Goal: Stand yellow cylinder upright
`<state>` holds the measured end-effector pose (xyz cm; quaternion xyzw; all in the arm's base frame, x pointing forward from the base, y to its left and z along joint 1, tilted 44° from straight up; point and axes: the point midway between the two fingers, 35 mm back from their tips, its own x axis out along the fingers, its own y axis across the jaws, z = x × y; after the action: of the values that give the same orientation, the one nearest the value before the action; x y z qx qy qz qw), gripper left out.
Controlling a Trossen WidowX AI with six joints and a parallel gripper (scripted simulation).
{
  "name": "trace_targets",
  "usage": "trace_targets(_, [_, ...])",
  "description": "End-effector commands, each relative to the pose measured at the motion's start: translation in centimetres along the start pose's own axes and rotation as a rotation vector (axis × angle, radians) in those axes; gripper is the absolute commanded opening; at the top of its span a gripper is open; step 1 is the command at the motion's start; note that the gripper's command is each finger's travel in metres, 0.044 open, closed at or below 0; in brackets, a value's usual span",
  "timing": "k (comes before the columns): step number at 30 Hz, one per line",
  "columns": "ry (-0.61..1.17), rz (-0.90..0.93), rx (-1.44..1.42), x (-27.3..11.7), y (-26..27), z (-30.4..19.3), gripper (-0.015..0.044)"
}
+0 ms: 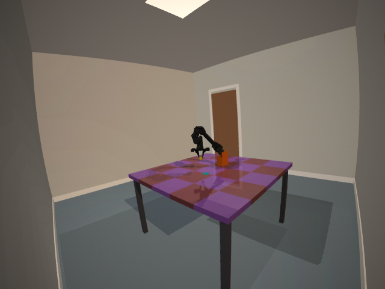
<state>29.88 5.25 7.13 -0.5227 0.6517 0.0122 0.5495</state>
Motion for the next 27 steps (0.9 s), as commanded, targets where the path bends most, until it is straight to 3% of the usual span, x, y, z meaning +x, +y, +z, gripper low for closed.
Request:
trace_targets(1, [0.002,0.004,-0.087,-0.1,0.7,1.4,0.0105])
trace_targets(27, [0.006,0.000,-0.539,-0.4,5.2,8.1,0.0105])
